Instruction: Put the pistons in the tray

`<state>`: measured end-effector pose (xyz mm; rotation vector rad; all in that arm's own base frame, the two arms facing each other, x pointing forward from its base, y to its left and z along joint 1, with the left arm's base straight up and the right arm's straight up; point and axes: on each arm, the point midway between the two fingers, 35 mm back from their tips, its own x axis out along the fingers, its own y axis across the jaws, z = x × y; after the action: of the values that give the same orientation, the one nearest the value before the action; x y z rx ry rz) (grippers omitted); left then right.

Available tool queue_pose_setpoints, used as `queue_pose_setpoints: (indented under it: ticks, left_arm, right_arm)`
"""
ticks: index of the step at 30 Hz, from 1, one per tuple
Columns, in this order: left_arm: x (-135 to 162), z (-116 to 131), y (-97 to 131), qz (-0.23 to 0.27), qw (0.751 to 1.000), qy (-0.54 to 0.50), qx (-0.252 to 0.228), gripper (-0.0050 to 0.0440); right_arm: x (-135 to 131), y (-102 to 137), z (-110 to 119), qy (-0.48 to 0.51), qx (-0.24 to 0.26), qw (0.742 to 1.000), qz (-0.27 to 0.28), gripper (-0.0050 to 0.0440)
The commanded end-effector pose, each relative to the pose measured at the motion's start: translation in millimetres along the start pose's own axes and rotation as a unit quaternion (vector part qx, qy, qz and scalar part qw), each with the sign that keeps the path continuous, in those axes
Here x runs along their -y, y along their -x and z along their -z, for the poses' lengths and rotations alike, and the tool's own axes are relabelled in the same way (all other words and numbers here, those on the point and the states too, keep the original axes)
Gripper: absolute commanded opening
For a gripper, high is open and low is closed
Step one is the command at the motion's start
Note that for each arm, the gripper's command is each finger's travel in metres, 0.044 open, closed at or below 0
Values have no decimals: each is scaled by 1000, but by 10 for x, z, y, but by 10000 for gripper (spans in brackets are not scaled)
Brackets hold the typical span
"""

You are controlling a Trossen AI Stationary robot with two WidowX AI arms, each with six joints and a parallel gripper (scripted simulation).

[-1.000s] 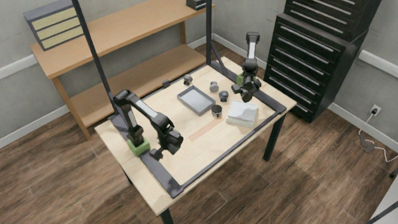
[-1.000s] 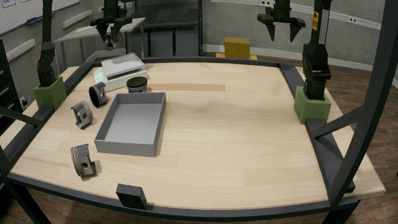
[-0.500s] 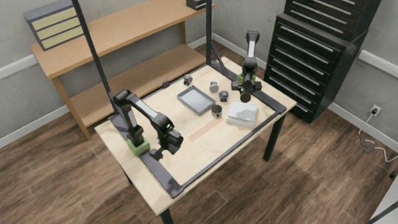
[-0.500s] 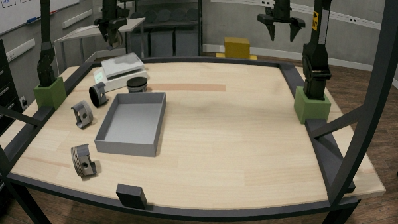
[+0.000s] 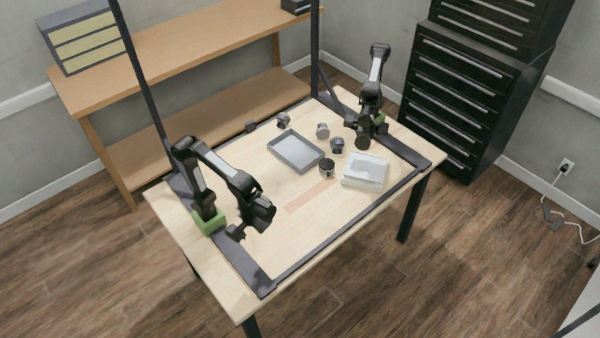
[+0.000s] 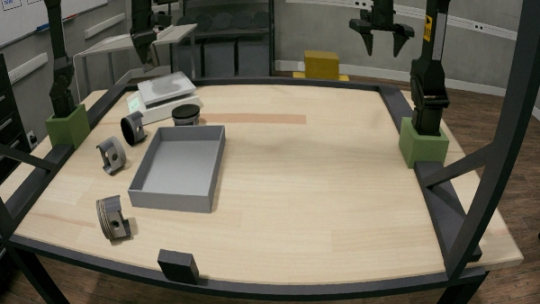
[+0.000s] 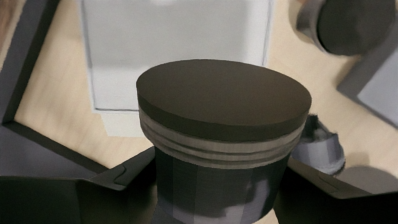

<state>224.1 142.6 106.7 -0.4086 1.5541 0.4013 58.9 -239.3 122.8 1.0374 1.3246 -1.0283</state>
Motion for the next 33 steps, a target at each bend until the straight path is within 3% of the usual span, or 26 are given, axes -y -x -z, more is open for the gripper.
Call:
queue_pose_setpoints:
  ticks: [1,15,27,33]
  left_arm:
    - [186,99,91,0,998,-59,21,158]
    - [664,457,71,-3,976,-217,19,158]
    - [1068,750,60,-4,938,-345,18,158]
    - [1322,912,74,-4,908,-419,21,158]
  right_arm:
    - [-11,85,-55,3,17,1000,-1,400]
    - [-11,85,-55,3,17,1000,-1,400]
    - [-11,85,-55,3,17,1000,-1,400]
    - [-11,85,-55,3,17,1000,-1,400]
